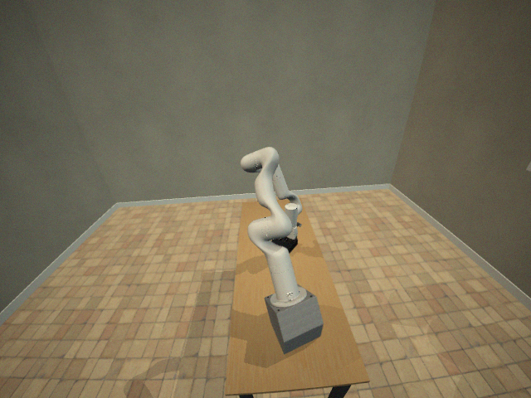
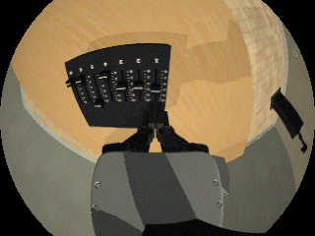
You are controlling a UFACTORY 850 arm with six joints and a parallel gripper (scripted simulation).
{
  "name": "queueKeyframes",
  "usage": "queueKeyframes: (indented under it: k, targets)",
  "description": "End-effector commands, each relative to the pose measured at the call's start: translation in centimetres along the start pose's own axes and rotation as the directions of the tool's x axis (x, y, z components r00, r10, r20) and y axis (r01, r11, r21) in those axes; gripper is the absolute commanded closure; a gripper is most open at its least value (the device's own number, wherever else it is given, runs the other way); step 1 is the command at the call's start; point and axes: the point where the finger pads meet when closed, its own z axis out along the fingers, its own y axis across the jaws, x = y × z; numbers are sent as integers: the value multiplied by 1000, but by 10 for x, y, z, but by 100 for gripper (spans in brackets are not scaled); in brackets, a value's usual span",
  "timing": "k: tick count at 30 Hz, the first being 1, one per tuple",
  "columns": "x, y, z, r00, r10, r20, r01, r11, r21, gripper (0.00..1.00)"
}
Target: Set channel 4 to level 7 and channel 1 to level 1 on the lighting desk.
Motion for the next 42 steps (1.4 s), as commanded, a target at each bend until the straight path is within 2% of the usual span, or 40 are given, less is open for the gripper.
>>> queueKeyframes:
  k: [1,42]
  targets:
    - [1,0,0,1000,0,-1,0,1000,0,100]
    - [1,0,12,1000,0,-1,0,1000,0,100]
